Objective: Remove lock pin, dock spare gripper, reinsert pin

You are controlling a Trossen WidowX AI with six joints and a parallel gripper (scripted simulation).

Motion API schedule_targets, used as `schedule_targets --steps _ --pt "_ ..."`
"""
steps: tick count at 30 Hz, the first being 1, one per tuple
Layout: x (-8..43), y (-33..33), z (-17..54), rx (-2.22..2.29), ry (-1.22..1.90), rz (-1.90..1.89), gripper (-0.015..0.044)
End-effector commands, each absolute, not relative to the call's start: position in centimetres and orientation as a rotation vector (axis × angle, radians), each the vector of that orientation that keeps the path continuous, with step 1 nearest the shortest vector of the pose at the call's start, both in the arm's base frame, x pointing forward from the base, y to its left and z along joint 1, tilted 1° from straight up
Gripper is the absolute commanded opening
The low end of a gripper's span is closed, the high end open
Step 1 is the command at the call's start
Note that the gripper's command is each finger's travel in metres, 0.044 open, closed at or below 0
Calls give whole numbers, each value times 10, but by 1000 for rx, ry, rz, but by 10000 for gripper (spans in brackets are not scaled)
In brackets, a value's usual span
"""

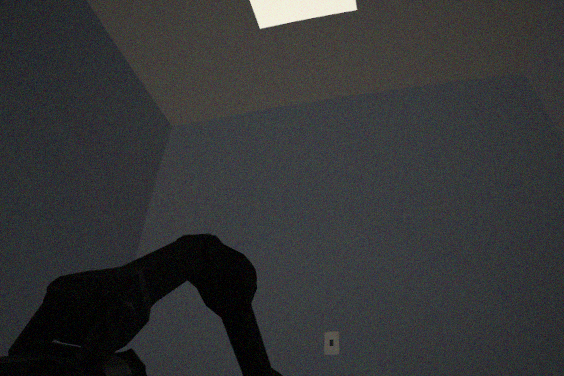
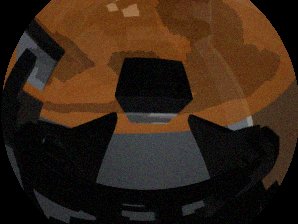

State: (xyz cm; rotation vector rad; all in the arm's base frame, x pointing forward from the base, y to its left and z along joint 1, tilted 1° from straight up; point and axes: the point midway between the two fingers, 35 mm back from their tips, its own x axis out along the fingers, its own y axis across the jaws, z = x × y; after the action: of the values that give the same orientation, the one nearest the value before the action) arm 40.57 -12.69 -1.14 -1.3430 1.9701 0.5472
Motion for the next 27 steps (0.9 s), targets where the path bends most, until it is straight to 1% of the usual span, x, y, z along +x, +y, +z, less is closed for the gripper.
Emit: schedule_targets --steps 1,16,24,27 --pt "404 -127 -22 -1342 1981 552 440" --pt "403 -127 -46 -1342 1981 553 440" --pt "403 -127 -47 -1342 1981 553 440" --pt "403 -127 -47 -1342 1981 553 361"
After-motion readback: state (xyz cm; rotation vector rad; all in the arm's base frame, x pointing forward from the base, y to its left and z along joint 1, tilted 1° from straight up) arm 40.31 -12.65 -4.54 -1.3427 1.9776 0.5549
